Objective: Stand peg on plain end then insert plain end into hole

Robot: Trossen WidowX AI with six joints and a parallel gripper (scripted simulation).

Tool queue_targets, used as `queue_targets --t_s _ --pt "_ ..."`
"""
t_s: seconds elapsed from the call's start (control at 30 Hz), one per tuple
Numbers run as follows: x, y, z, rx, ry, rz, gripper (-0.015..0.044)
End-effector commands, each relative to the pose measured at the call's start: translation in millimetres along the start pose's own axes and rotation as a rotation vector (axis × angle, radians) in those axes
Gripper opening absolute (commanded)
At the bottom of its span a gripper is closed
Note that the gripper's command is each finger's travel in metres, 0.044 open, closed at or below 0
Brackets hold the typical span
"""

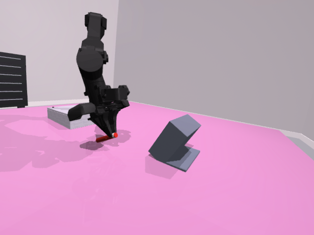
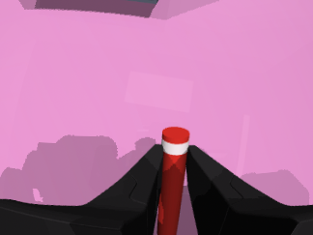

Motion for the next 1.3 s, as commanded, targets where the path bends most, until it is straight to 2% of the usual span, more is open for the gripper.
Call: queue_targets --t_s 0.0,1.27 --pt "2.0 1.1 3.7 0.004 -0.032 0.002 0.0049" --pt "15.1 8.4 51.9 0.005 -0.354 0.053 0.0049"
Point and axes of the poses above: the point midway between the two fingers, 35 mm back from their tips, its own x axis back along the fingers, its own y axis across the jaws, z = x × y, the point moved 10 cm from there along x, back along the fingers, and after that the axes turned 9 degrees about x, right-handed, at the moved point
